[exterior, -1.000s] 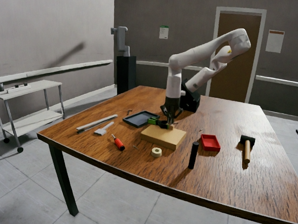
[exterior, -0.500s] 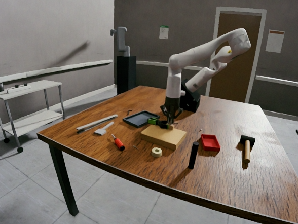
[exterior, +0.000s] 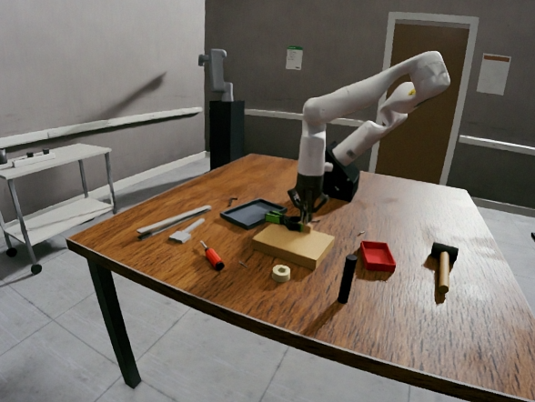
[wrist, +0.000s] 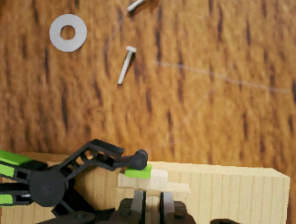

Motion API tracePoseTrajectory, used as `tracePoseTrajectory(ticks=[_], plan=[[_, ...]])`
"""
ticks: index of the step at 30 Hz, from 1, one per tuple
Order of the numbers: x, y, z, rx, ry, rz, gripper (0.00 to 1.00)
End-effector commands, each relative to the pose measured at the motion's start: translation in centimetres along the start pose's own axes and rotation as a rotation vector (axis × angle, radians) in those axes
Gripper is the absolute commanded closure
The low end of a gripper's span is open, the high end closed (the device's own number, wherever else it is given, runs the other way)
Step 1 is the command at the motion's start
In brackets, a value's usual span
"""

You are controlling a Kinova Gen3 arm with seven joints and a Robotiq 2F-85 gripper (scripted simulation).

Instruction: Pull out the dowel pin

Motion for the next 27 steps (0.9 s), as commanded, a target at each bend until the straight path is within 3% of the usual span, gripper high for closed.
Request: tracePoseTrajectory(ticks=[1, 27], plan=[[-0.03, 0.04, -0.12, -0.002, -0.001, -0.001, 0.90], [-0.03, 0.04, -0.12, -0.002, -0.001, -0.014, 0.90]])
Point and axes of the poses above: the point where the finger pads meet when closed, its own z axis out along the fingers, its own x axis across the jaws, y = z × x, the point moved 6 cm from there along -z, back along the fingers, and after that the axes turned 13 degrees about -z, right-handed, at the moved point
